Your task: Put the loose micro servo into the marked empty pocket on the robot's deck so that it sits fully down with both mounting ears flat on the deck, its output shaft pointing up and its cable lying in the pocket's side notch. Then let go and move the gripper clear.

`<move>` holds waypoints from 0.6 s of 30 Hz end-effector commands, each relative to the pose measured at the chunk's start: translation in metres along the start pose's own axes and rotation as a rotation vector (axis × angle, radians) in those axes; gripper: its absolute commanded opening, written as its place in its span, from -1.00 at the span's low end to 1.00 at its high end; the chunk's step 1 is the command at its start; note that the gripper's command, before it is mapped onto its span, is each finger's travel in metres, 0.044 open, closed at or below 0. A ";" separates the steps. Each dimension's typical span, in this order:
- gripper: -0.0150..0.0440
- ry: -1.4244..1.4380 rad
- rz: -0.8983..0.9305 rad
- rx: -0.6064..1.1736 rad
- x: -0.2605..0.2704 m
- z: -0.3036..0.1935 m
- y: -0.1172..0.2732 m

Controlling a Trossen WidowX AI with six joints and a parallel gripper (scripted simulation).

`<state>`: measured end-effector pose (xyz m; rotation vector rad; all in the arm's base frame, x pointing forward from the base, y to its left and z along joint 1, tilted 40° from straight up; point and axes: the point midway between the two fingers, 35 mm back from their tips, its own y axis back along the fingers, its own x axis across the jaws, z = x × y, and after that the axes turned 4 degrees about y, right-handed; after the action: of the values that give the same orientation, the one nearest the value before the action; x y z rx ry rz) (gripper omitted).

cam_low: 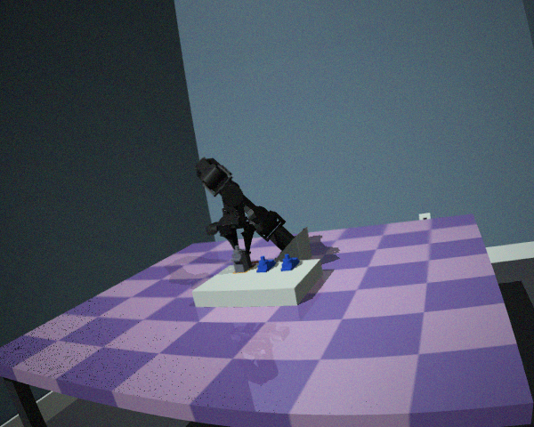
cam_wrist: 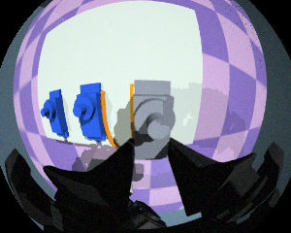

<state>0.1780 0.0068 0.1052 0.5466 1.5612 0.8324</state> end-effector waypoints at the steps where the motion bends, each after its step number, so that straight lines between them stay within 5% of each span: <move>1: -0.49 0.006 -0.004 -0.002 0.000 0.000 -0.004; 18: -0.49 0.006 -0.005 -0.003 0.000 0.000 -0.016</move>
<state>0.1795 -0.0021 0.0953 0.5450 1.5623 0.8309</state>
